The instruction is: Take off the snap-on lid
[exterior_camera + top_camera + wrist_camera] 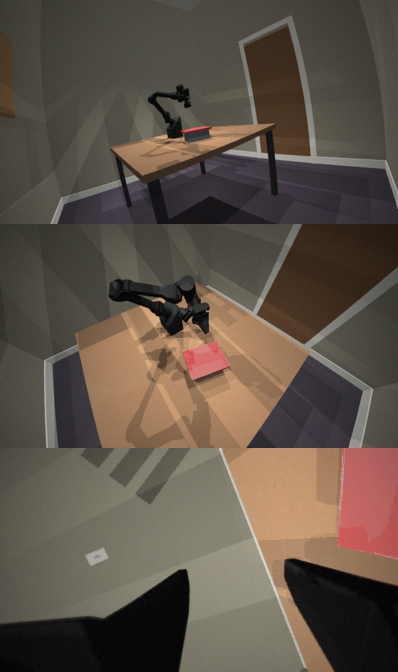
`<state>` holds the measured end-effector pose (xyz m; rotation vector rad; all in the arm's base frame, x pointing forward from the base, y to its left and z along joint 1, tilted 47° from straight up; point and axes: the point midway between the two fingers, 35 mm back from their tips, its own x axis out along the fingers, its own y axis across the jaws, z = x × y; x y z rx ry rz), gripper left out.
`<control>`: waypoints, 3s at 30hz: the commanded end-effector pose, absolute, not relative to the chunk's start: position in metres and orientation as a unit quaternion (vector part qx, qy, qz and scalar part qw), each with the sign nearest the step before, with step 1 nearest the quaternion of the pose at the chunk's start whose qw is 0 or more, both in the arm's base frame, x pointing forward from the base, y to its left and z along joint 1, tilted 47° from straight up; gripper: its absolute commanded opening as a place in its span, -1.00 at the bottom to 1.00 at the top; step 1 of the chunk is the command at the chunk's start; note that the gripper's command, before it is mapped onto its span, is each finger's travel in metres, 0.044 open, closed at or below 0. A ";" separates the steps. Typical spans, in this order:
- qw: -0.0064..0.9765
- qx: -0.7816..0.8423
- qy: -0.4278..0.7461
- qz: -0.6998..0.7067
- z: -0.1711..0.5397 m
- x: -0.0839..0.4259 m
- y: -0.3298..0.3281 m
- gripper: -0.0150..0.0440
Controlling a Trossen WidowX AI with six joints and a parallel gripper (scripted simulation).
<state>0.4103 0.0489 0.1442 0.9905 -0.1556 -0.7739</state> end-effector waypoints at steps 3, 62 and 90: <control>0.800 0.439 -0.052 -0.405 0.079 0.367 0.041 0.31; 0.790 0.403 -0.057 -0.458 -0.045 0.295 -0.059 0.31; 0.791 0.402 -0.070 -0.455 -0.052 0.316 -0.092 0.22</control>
